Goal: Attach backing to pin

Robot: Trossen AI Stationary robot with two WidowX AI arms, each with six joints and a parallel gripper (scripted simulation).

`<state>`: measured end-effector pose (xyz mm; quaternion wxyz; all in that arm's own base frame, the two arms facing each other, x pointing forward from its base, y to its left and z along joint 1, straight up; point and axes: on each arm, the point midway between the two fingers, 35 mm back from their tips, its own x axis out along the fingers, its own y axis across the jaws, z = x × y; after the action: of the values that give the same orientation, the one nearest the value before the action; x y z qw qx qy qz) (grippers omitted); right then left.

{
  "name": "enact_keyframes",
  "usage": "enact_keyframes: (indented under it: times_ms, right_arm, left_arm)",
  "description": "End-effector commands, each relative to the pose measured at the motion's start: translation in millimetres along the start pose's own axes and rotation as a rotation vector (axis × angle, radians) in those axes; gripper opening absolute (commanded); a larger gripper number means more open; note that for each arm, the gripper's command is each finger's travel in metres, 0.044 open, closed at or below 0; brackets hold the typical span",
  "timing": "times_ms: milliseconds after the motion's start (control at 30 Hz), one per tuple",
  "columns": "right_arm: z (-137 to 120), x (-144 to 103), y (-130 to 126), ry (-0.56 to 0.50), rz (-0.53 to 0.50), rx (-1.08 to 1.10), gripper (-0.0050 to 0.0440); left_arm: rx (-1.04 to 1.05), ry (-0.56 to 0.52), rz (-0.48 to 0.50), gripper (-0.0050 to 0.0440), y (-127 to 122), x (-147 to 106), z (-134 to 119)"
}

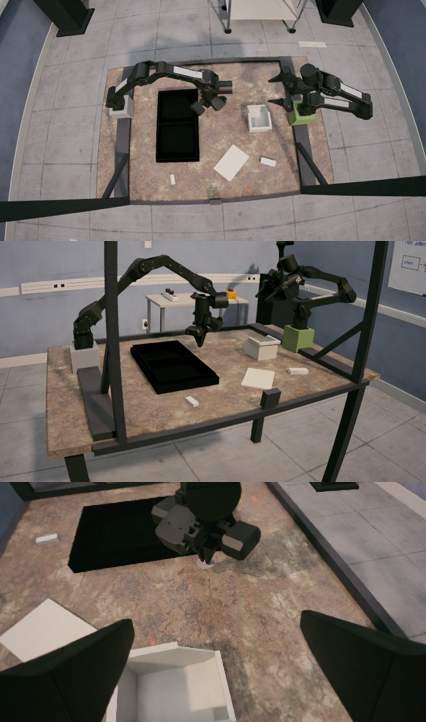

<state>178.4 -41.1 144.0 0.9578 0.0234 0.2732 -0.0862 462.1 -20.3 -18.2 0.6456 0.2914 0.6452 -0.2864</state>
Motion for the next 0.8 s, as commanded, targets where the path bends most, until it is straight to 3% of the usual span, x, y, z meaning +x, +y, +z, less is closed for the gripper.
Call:
enact_keyframes:
  times_ms: [0, 767]
  right_arm:
    - [-2.8, -0.4, -0.5, 0.001, 0.001, 0.000, 0.0440]
    - [1.7, -2.4, -0.6, -0.009, -0.001, 0.001, 0.0440]
  left_arm:
    - [0.003, -0.009, 0.004, -0.0050, 1.6, 1.2, 1.4]
    - [0.003, -0.007, 0.002, -0.0050, 0.9, 16.2, 0.9]
